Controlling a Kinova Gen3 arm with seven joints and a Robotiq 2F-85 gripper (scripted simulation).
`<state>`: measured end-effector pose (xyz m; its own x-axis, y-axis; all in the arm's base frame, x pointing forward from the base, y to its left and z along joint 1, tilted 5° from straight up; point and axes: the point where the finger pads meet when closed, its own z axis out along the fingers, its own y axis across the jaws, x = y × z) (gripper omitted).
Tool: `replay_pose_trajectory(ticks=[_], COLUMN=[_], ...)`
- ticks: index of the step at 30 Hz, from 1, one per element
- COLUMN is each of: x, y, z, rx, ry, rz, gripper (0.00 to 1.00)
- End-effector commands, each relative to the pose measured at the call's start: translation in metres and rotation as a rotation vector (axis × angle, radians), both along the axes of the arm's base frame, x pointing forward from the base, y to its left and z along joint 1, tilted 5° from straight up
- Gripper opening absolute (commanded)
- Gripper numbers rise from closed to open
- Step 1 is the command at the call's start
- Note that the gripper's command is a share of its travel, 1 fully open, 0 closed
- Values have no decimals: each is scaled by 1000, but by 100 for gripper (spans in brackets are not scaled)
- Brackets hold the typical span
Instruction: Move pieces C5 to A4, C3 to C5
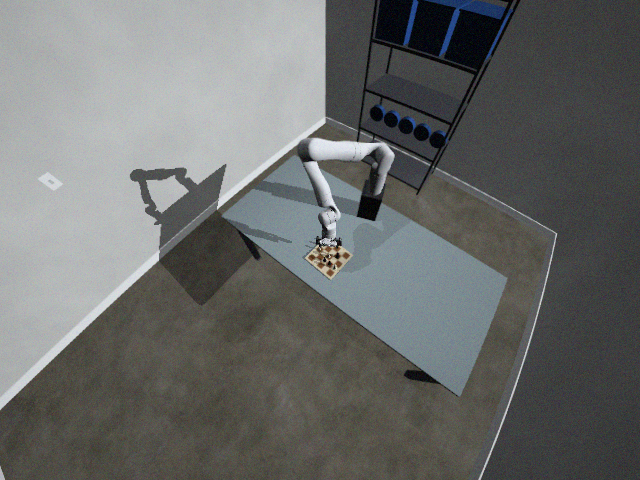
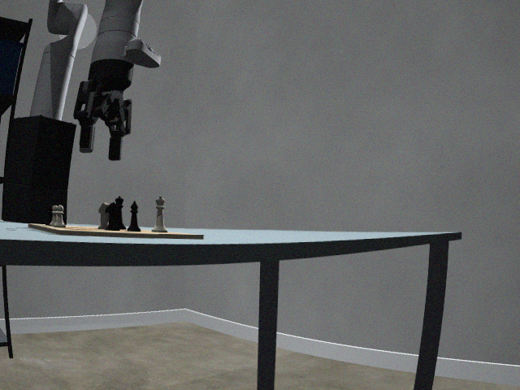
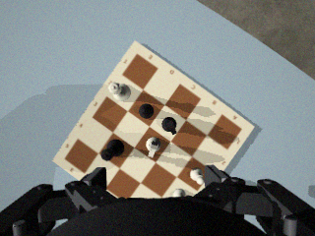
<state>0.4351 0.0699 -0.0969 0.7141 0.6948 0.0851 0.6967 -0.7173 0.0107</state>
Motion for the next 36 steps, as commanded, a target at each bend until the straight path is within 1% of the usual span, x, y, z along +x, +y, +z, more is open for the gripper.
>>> replay_pose_trajectory(ticks=[1,6,14,15,36], x=[4,5,5,5,5], y=[7,9,9,9,9], z=[4,5,5,5,5], rx=[16,23,24,24,24], ry=[0,0,-1,-1,-1], rz=[-260,-305,-315,-315,-315], gripper=[100,100,100,37,37])
